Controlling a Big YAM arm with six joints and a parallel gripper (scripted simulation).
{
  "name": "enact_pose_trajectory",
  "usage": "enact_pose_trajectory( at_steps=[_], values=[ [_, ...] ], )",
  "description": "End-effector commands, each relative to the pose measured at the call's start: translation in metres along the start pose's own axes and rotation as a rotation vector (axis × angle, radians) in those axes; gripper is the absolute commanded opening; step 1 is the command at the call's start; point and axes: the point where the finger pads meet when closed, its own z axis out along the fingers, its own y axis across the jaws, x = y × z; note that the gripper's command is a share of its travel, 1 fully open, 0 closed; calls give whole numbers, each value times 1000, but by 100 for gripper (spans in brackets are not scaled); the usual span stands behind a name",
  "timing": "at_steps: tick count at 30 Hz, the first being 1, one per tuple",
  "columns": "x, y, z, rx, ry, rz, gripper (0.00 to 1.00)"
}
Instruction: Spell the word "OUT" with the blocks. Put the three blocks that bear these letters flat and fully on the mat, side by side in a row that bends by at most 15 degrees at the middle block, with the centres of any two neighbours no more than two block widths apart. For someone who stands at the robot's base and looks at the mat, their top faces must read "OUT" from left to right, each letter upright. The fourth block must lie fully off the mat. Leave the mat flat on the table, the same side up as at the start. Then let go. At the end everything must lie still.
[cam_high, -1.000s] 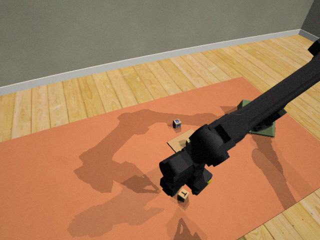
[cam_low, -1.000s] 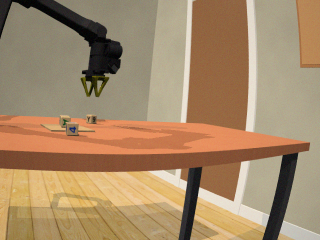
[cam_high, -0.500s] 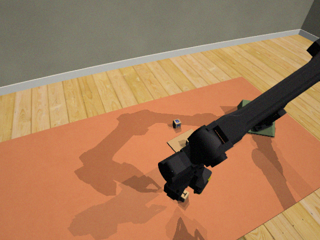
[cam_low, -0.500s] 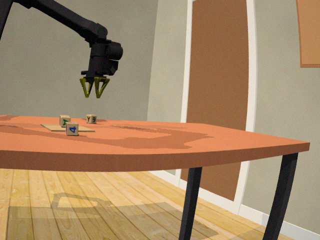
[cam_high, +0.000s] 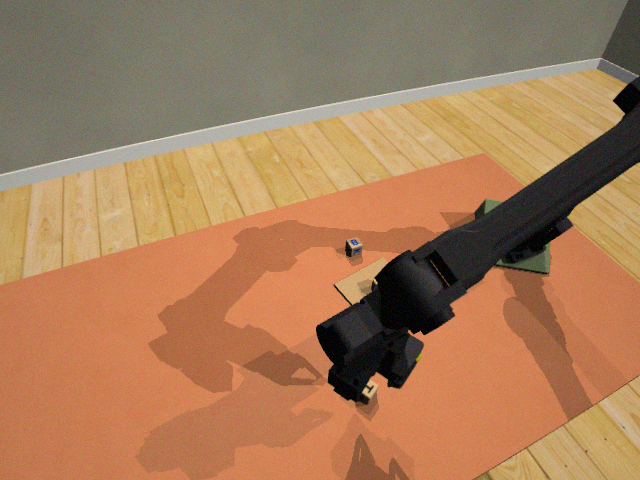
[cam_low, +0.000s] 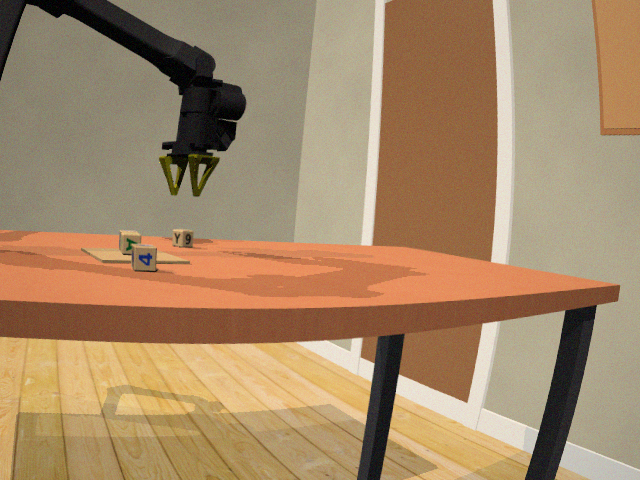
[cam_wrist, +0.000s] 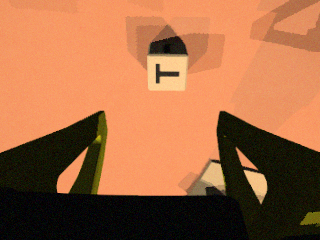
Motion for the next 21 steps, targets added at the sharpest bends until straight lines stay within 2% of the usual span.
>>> enact_pose_trajectory(
  at_steps=[1,9,21],
  values=[
    [-11,-12,-8,12,-21,6,64],
    [-2,-11,5,7,-7,15,64],
    [-4,-1,19,-2,-2,3,64]
  ],
)
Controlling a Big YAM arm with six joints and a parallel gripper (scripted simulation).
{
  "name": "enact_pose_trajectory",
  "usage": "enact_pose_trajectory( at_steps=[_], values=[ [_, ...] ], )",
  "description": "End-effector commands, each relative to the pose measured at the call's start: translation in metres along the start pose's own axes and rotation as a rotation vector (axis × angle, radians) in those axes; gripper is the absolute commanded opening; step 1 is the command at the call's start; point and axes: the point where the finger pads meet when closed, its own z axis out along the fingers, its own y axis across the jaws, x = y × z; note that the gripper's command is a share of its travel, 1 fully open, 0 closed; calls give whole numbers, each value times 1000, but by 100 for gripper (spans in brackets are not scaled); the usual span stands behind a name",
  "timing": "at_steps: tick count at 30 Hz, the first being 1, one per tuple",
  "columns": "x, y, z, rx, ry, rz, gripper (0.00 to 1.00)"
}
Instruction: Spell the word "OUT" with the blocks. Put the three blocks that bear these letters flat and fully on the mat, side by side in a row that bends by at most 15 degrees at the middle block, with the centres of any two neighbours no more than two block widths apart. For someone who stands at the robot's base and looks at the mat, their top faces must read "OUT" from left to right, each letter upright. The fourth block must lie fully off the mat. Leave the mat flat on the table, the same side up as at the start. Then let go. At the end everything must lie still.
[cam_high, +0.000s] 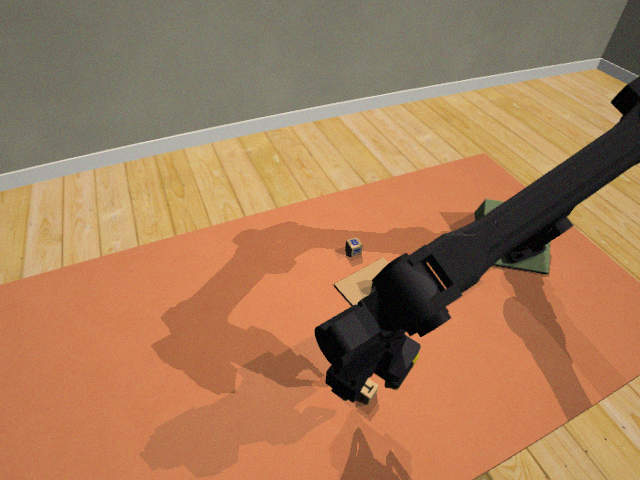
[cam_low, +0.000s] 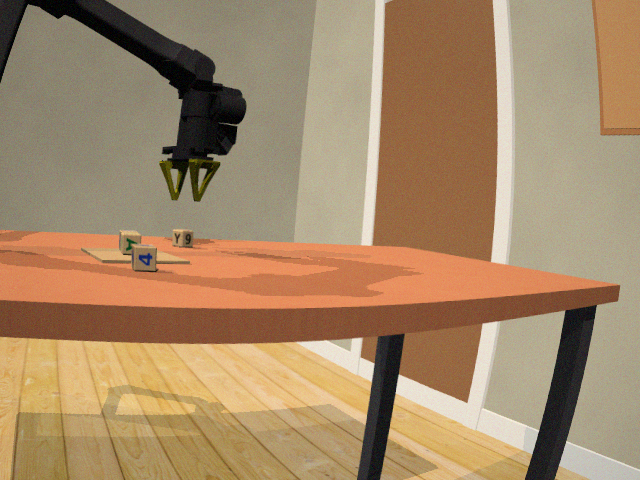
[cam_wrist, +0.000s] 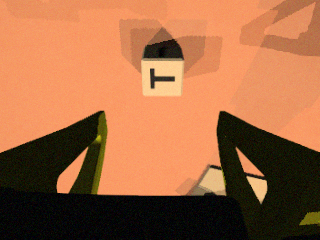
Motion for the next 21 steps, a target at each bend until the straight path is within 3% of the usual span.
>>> enact_pose_trajectory(
  at_steps=[1,9,21],
  values=[
    [-4,3,12,-5,3,-1,64],
    [-11,2,16,-1,-12,-9,64],
    [-5,2,38,-4,1,-2,64]
  ],
)
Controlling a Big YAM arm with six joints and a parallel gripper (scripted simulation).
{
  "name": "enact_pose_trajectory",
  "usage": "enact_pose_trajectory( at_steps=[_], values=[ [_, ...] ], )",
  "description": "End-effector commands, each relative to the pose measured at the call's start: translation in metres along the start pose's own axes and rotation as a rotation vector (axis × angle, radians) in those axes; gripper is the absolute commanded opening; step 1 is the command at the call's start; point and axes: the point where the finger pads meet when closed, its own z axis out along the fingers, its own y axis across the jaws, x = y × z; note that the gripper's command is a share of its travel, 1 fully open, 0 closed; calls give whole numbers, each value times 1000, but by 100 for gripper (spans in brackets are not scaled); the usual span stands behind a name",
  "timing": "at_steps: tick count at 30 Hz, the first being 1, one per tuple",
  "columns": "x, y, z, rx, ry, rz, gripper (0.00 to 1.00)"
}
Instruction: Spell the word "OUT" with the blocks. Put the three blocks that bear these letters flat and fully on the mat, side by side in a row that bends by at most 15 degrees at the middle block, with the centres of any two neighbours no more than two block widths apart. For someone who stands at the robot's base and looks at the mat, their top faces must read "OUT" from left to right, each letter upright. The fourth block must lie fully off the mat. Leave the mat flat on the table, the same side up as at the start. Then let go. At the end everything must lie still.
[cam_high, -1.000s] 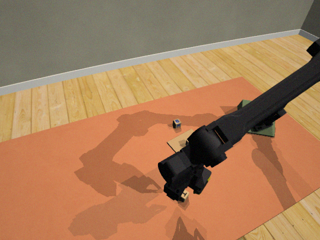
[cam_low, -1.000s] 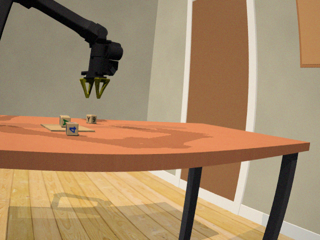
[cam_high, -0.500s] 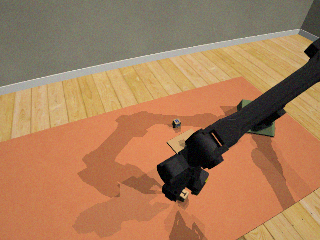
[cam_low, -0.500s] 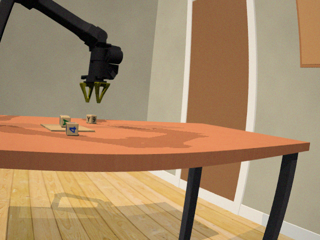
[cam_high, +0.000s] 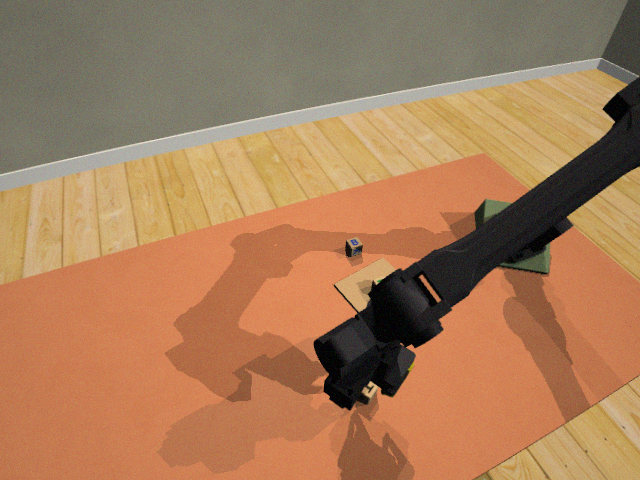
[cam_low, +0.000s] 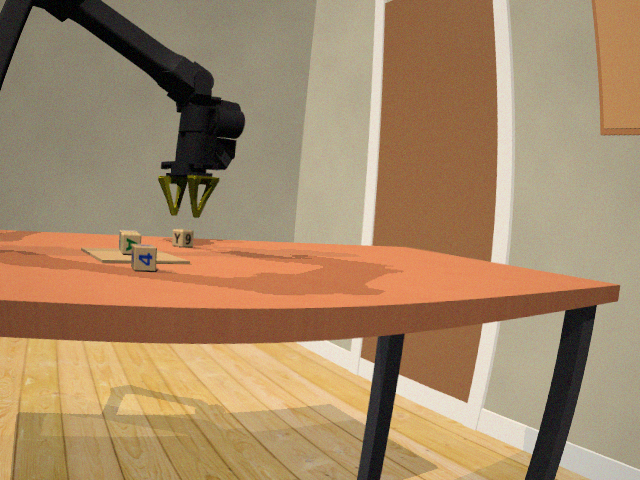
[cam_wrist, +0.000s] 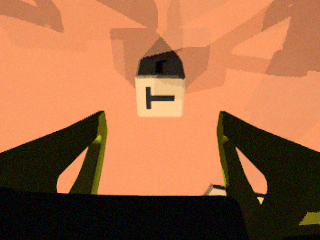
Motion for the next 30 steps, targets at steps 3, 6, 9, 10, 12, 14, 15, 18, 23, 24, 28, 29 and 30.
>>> enact_pose_trajectory(
  at_steps=[3,6,9,10,12,14,15,18,23,24,28,29,30],
  values=[
    [-5,4,12,-5,1,-3,64],
    [-8,4,12,-3,-6,-9,64],
    [-4,4,17,-5,1,-5,64],
    [-4,4,18,-5,1,-5,64],
    [-8,4,17,-4,-5,-8,64],
    [-4,4,19,-6,4,-5,64],
    [-3,4,20,-6,5,-5,64],
    [-7,4,18,-4,-3,-8,64],
    [-7,4,17,-4,-2,-8,64],
    [-7,4,17,-4,-2,-8,64],
    [-7,4,17,-4,-2,-8,64],
    [-7,4,17,-4,-2,-8,64],
    [-7,4,17,-4,-2,-8,64]
  ],
)
